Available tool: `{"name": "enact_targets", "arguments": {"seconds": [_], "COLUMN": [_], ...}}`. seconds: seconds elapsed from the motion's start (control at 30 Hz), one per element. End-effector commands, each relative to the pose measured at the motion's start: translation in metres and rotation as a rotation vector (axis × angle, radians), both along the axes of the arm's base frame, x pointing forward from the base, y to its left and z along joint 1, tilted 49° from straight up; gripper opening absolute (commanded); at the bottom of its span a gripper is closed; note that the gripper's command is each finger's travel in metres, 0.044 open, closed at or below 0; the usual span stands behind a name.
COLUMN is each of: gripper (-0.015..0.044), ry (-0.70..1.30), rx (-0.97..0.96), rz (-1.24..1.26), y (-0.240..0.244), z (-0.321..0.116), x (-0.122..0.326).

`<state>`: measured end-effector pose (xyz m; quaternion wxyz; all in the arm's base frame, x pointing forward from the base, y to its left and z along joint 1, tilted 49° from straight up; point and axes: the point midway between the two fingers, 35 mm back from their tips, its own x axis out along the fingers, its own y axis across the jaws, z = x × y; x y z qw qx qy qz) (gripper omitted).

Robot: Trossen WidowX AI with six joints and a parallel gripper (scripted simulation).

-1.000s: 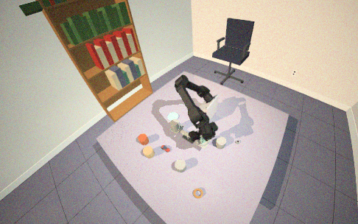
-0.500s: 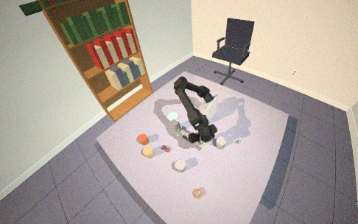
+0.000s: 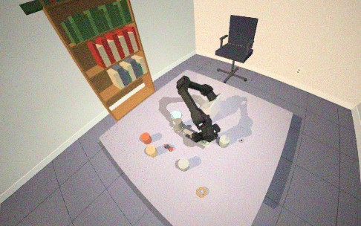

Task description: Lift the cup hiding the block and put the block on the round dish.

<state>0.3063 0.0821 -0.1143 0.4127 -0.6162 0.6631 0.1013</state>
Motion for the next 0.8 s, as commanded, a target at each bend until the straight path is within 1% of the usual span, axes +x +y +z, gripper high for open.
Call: {"name": "enact_targets", "arguments": {"seconds": [0.0,0.03,0.17,0.53,0.77], "gripper": [0.0108,0.0102,0.0,0.0,0.0], "ry": [0.004,0.004,0.005,0.006,0.006], "rx": [-0.006,-0.006,-0.005,-0.002,-0.002], "rz": [0.005,0.005,0.005,0.005,0.004], "y": [-0.001,-0.001,0.007,0.066,0.069], "z": [-0.002,-0.002,0.005,0.058,0.062], "x": [-0.001,-0.001,0.0,-0.009,-0.01]}}
